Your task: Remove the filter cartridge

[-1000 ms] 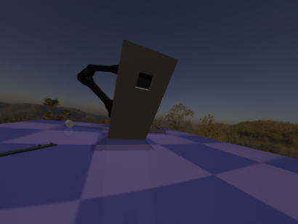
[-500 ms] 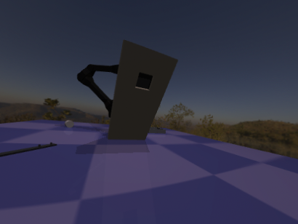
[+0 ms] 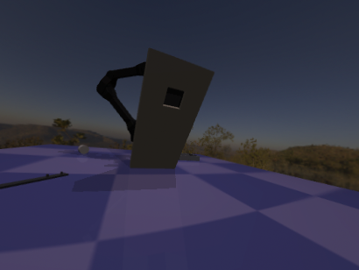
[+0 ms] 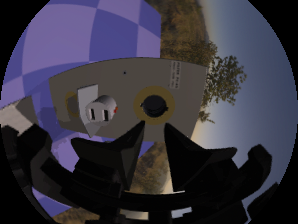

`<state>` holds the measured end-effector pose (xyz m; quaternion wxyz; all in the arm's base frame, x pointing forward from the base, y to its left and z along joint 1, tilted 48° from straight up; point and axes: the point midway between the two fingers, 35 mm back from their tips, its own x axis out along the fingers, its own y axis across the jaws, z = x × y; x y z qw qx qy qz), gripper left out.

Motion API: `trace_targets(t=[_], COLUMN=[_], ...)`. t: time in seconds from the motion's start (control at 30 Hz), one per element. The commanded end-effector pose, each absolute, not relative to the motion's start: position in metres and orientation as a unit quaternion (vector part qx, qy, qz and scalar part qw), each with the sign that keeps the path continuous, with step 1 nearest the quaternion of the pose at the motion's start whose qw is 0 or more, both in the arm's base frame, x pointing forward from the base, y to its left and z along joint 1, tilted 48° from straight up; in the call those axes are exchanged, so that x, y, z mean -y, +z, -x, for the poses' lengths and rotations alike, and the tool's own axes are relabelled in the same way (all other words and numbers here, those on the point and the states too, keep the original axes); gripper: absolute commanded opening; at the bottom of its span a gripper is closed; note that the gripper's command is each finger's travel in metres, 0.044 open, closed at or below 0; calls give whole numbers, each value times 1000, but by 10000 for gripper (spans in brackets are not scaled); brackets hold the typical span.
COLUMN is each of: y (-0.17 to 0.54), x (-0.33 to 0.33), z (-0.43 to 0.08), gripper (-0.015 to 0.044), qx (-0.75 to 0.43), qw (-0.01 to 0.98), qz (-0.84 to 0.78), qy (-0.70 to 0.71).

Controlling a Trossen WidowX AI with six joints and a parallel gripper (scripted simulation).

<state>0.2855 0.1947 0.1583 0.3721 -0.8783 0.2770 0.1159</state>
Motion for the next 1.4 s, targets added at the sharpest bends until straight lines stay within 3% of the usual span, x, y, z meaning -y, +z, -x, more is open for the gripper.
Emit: trace_targets(t=[0.0, 0.27, 0.4, 0.63, 0.87, 1.0, 1.37], y=[171, 207, 195, 163, 137, 130, 130], x=[-212, -250, -239, -207, -172, -161, -160], z=[-288, -283, -281, -271, -254, -248, -247], gripper=[198, 408, 305, 305, 305, 305, 305], qx=[-277, -275, -307, -396, -454, -462, -462], qw=[373, 380, 457, 642, 763, 787, 788], qz=[878, 876, 829, 656, 441, 363, 360], qy=[115, 114, 97, 11, -128, -185, -187])
